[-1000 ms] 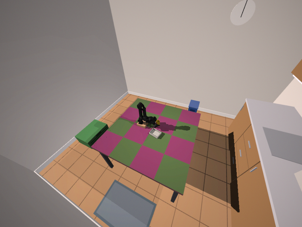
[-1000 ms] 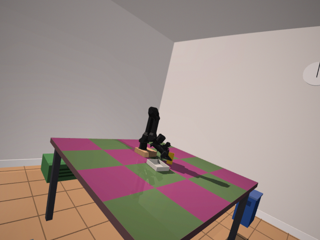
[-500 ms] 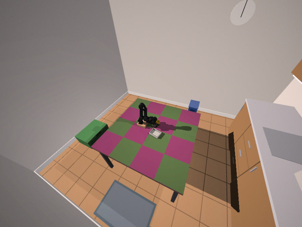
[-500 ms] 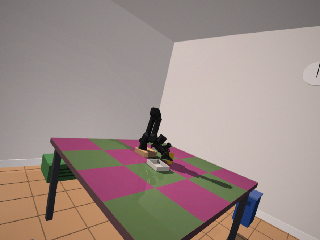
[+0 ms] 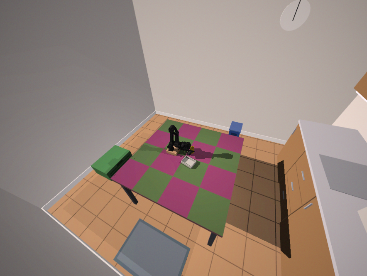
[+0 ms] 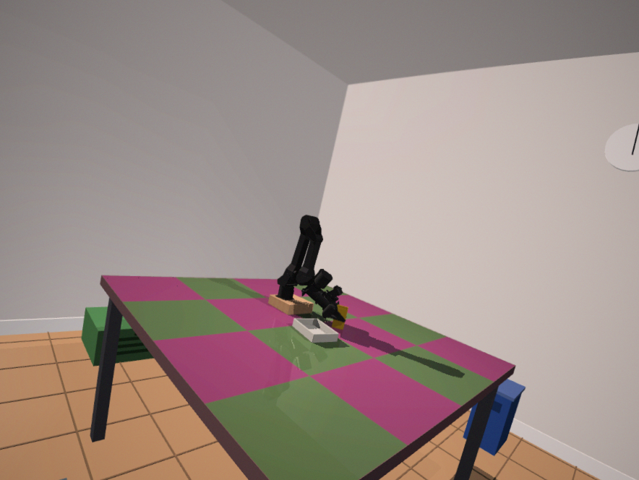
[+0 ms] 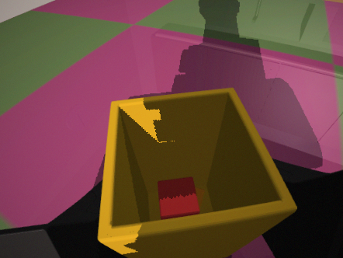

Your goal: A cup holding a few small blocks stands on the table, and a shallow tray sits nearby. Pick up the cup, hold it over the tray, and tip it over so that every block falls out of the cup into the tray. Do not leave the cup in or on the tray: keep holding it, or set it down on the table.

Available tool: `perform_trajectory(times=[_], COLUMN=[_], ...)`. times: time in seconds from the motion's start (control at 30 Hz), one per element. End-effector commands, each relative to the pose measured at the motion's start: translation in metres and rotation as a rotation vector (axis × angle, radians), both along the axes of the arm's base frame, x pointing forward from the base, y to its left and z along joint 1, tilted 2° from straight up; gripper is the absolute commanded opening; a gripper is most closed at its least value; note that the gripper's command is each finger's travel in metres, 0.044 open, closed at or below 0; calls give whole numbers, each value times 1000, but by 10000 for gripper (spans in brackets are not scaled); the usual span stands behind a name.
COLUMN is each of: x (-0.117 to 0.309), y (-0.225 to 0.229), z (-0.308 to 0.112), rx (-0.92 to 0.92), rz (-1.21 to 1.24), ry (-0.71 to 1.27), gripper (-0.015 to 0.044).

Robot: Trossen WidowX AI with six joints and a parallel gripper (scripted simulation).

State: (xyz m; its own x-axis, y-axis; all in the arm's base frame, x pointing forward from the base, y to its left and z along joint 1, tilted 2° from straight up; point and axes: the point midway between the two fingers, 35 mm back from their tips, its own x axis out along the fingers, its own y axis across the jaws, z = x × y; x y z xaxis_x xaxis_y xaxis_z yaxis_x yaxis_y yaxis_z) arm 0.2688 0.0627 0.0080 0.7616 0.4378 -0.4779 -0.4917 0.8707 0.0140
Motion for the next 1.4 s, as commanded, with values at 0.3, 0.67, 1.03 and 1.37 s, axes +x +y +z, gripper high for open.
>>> perform_trajectory(times=[0.3,0.67,1.03,1.37], x=[1,1,1,2], y=[0,0,0,-1], z=[4,18,33,50], rx=[3,3,3,3], rz=[-5,-5,-5,-5], ry=[-1,-1,-2,-2], gripper=[76,0,0,0])
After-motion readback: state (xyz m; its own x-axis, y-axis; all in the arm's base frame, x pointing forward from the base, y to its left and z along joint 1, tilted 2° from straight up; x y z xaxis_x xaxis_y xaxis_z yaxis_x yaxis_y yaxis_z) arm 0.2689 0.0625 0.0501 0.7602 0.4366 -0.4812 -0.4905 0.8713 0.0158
